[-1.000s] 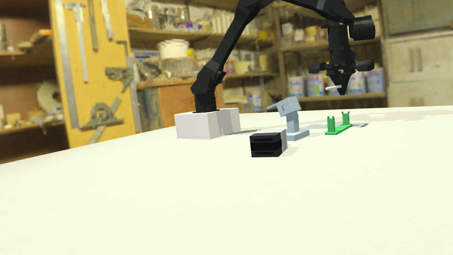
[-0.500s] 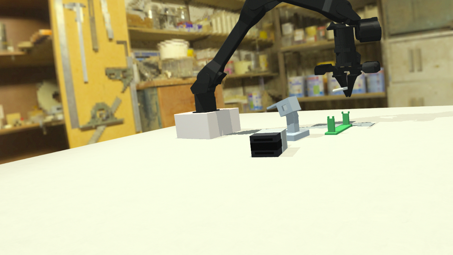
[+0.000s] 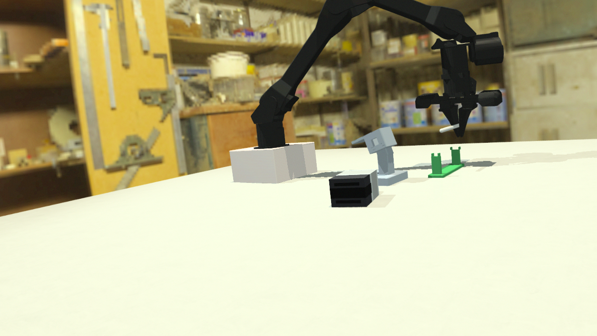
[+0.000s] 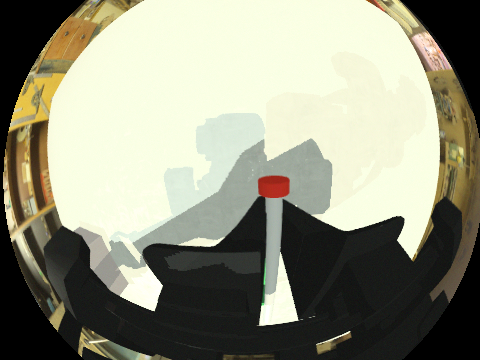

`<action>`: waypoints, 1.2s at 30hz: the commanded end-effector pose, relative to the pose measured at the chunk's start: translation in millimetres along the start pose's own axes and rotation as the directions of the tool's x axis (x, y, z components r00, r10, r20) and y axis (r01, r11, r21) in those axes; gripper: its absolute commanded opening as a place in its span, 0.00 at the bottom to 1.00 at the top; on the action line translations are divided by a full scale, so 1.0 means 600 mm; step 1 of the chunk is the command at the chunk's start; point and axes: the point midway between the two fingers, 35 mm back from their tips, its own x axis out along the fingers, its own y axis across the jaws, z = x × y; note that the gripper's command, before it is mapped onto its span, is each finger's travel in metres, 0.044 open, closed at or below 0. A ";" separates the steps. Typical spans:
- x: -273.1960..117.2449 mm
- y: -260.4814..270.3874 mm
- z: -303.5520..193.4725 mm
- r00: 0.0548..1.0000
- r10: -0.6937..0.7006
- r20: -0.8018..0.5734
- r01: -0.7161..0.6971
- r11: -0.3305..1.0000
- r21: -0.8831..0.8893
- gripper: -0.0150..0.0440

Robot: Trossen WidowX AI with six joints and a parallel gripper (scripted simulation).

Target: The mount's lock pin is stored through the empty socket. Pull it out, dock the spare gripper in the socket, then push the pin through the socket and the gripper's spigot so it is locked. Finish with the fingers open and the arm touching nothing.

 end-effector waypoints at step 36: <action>0.069 -0.001 -0.010 1.000 -0.010 0.005 0.010 1.000 -0.005 0.25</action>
